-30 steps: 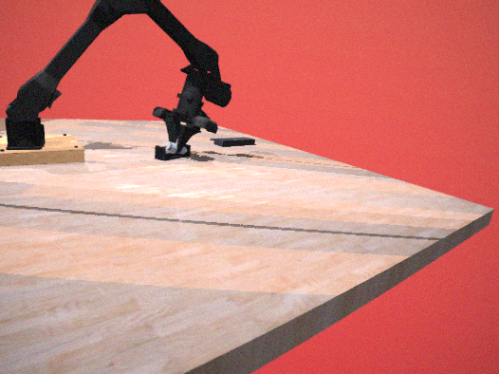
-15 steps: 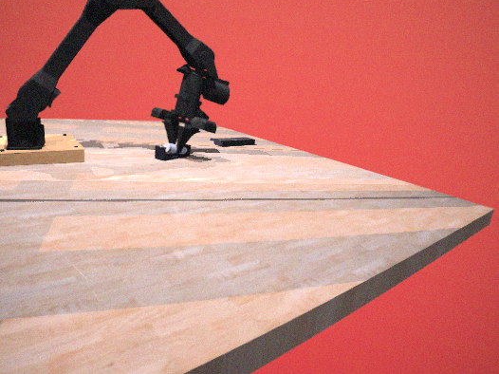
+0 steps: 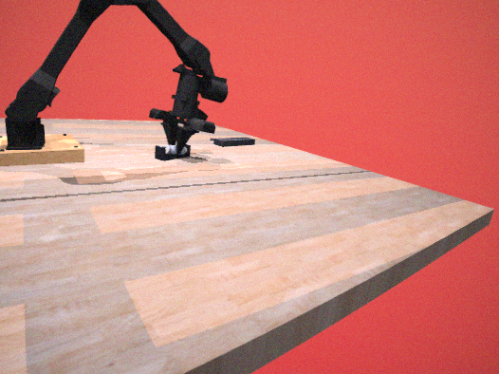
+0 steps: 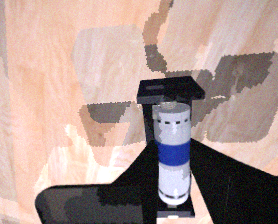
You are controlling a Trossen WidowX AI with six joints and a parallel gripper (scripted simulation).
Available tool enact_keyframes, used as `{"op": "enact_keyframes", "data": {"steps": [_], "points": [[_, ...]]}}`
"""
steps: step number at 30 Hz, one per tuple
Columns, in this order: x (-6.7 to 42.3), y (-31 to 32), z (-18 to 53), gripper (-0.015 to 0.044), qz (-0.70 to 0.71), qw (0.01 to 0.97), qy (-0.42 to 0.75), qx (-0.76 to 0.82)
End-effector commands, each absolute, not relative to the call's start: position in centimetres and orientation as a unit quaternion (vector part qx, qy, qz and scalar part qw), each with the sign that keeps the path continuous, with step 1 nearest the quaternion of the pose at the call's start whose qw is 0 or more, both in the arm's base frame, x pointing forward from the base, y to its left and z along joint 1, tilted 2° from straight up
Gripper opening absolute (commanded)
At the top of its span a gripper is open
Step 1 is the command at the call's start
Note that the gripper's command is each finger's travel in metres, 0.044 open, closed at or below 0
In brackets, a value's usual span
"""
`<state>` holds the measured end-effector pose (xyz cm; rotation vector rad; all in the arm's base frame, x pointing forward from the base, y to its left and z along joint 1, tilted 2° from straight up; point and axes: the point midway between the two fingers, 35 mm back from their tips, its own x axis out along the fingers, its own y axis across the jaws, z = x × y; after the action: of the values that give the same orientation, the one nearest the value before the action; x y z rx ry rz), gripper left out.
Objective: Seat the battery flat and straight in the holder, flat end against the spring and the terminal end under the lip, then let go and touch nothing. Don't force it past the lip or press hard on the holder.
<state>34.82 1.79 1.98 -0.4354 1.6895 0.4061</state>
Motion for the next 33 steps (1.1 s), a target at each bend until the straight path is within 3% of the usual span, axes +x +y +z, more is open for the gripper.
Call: {"op": "enact_keyframes", "data": {"steps": [1, 33], "points": [[35.0, 2.0, 1.8, 0.0075, 0.184, 0.637, 0.725, -0.188], [33.9, 1.4, 1.7, 0.0075, 0.194, 0.668, 0.693, -0.187]]}}
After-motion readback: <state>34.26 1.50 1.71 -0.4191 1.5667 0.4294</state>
